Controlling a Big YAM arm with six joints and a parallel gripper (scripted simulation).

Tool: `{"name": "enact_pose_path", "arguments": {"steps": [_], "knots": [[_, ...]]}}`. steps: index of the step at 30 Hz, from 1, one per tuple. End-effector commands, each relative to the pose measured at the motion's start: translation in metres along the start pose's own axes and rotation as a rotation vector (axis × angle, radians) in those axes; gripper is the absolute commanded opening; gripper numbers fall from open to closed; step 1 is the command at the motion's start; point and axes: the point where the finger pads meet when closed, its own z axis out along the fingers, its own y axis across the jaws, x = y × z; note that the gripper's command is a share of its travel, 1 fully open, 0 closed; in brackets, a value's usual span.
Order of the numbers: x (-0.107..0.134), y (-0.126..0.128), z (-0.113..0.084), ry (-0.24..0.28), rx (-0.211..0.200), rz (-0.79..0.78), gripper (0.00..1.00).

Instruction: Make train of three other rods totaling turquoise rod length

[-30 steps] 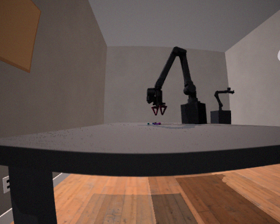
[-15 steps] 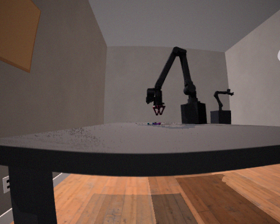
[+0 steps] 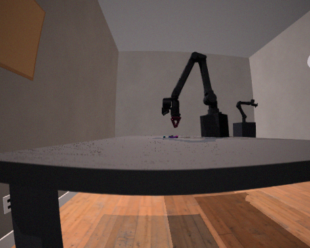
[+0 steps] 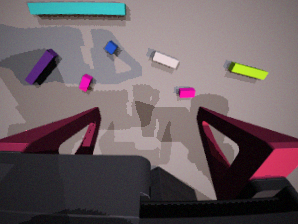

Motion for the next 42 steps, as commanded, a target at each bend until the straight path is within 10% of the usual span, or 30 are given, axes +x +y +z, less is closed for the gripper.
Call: {"name": "enact_pose_path", "arguments": {"steps": [1, 42], "knots": [[-0.005, -0.006, -0.006, -0.029, 0.000, 0.141, 1.00], [-0.005, -0.018, -0.006, -0.029, -0.008, 0.722, 1.00]]}}
